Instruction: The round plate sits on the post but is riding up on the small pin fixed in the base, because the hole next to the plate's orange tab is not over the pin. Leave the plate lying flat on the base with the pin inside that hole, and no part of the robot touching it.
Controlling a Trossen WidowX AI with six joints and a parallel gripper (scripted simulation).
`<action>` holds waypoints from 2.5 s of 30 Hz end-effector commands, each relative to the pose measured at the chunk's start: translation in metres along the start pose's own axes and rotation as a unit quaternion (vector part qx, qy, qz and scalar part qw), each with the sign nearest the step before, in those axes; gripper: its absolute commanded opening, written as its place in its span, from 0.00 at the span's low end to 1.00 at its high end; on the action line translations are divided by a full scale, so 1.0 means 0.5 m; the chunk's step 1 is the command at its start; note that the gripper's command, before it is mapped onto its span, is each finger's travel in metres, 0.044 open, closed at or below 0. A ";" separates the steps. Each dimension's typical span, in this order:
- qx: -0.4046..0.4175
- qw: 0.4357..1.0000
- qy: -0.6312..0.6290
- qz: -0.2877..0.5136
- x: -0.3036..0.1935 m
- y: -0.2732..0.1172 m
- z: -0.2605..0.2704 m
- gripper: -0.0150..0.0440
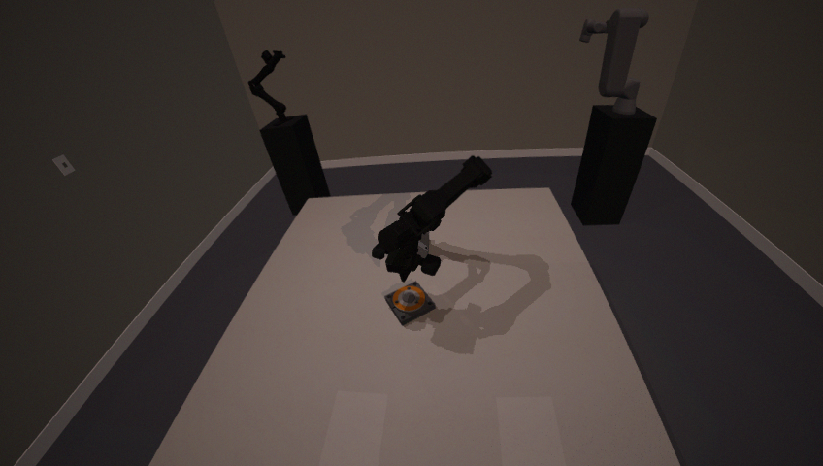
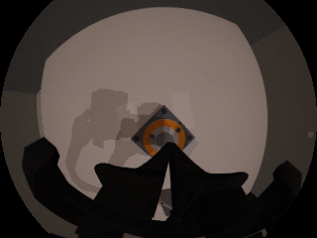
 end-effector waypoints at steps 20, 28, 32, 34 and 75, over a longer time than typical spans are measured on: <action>0.105 0.982 -0.138 0.074 -0.066 0.164 0.114 0.25; 0.106 0.982 -0.138 0.074 -0.069 0.190 0.120 0.25; 0.106 0.982 -0.138 0.074 -0.065 0.191 0.119 0.25; 0.106 0.982 -0.138 0.074 -0.061 0.192 0.118 0.25; 0.105 0.982 -0.139 0.073 0.007 0.215 0.064 0.25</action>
Point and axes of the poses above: the point midway between the two fingers, 35 mm back from their tips, its own y axis out along the fingers, its own z axis across the jaws, x = y × z, the point moved 2 cm from there along -y, back along the fingers, and after that the axes turned 15 degrees about -y, right-handed, at the moved point
